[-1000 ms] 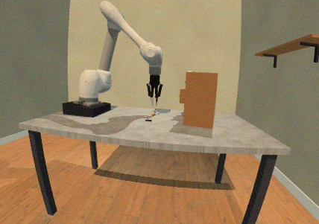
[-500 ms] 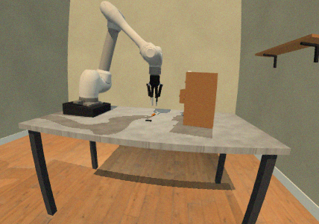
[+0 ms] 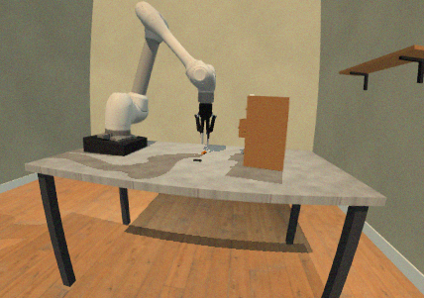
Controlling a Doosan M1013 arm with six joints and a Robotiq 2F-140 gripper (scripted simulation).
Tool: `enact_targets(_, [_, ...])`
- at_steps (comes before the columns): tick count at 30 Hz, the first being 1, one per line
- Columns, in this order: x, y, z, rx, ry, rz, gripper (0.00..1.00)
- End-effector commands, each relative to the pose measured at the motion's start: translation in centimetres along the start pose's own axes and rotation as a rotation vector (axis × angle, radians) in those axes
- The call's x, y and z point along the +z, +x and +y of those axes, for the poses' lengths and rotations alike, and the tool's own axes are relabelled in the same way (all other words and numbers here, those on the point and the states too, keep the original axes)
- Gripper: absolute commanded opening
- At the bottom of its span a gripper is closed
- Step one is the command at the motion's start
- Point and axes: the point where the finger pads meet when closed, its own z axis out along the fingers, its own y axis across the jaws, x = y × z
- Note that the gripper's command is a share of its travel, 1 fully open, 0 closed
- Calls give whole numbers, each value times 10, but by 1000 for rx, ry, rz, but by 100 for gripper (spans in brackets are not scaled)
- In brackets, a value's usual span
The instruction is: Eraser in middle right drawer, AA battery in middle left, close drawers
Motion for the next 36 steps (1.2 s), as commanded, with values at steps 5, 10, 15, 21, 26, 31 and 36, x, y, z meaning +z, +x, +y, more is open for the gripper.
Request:
enact_targets(5, [18, -2, -1, 5, 2, 2, 17])
enact_targets(10, [29, -2, 0, 5, 2, 2, 17])
enact_targets(15, [35, -2, 0, 5, 2, 2, 17])
enact_targets(21, [36, -2, 0, 5, 2, 2, 17])
enact_targets(26, [36, -2, 0, 5, 2, 2, 17])
enact_targets(31, [36, -2, 0, 5, 2, 2, 17])
enact_targets(36, [36, -2, 0, 5, 2, 2, 17])
